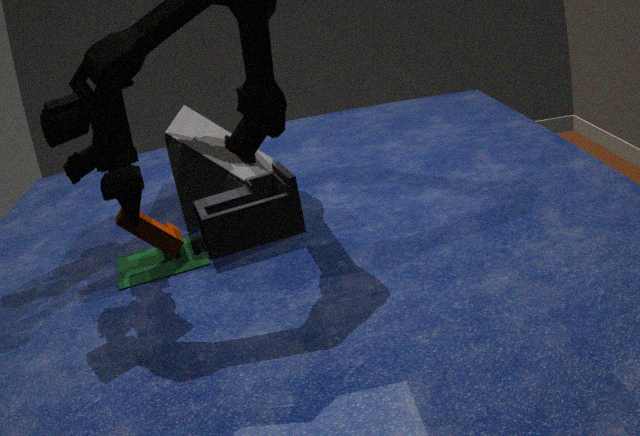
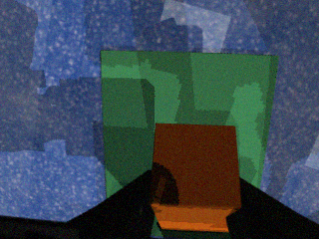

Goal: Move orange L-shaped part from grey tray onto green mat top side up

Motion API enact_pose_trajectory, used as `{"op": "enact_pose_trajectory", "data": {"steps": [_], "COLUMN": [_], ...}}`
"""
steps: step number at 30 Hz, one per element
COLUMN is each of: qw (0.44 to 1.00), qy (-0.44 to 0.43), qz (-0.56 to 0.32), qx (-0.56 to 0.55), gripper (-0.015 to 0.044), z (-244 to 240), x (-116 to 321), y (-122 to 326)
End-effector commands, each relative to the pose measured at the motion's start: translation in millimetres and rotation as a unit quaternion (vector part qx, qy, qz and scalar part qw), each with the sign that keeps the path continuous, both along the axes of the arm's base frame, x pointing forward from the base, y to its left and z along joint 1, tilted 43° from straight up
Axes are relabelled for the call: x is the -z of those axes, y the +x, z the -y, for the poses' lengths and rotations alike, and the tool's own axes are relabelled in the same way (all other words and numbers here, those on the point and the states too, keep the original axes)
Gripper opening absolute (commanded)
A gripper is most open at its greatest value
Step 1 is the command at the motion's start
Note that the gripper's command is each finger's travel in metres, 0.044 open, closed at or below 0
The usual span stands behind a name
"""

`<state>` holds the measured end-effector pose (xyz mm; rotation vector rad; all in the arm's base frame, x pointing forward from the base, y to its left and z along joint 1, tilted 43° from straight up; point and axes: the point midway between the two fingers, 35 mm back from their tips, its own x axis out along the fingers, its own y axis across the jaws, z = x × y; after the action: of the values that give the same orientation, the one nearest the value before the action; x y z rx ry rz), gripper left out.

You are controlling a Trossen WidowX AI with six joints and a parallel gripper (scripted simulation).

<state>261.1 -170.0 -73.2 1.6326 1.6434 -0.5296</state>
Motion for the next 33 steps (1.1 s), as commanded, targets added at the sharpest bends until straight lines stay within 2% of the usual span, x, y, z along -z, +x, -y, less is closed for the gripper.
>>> {"op": "enact_pose_trajectory", "data": {"steps": [1, 16, 26, 31, 33], "qw": [1.0, 1.0, 1.0, 1.0, 1.0], "qy": [0.003, 0.001, 0.001, 0.001, 0.001], "qz": [-0.001, -0.001, -0.001, -0.002, -0.002], "qx": [0.003, 0.0, 0.0, 0.002, 0.002], "gripper": [0.0, 0.0, 0.0263, 0.0394, 0.04], "z": [-2, -1, 0, 28, 44], "x": [1, 1, -1, -28, -47], "y": [0, -1, -1, -2, -5]}}
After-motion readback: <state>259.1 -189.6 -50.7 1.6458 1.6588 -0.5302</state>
